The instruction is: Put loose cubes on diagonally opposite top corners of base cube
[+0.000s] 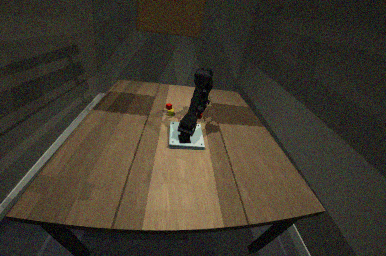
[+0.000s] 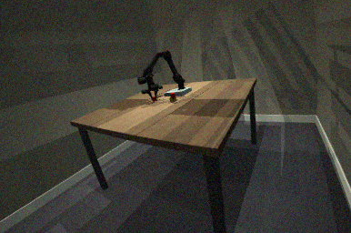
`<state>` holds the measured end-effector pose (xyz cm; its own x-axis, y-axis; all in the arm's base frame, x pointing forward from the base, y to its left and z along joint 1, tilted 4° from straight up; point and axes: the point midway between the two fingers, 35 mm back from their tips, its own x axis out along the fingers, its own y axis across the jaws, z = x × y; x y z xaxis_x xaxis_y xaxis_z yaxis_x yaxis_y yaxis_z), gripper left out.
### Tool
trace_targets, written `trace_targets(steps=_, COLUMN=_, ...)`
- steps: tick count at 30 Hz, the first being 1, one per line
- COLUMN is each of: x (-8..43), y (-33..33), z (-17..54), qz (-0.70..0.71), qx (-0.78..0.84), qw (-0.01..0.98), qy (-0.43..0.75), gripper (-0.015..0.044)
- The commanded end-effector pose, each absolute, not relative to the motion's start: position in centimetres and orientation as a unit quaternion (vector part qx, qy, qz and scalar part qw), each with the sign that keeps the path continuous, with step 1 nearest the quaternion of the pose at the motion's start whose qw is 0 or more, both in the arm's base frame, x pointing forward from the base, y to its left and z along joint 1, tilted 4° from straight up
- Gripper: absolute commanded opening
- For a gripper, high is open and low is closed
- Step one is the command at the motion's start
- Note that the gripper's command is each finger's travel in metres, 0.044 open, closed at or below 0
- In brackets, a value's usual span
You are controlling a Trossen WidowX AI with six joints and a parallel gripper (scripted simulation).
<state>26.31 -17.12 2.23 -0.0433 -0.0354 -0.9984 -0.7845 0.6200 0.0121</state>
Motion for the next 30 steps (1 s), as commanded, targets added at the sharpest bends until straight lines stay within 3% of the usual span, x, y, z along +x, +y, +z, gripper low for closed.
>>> trace_targets(steps=1, x=26.7, y=-17.4, z=3.4, qz=0.298, qx=-0.316, qw=0.618, qy=0.655, gripper=0.0105)
trace_targets(steps=30, x=26.9, y=-17.0, z=12.3, qz=0.298, qx=-0.318, qw=0.619, qy=0.653, gripper=0.0105)
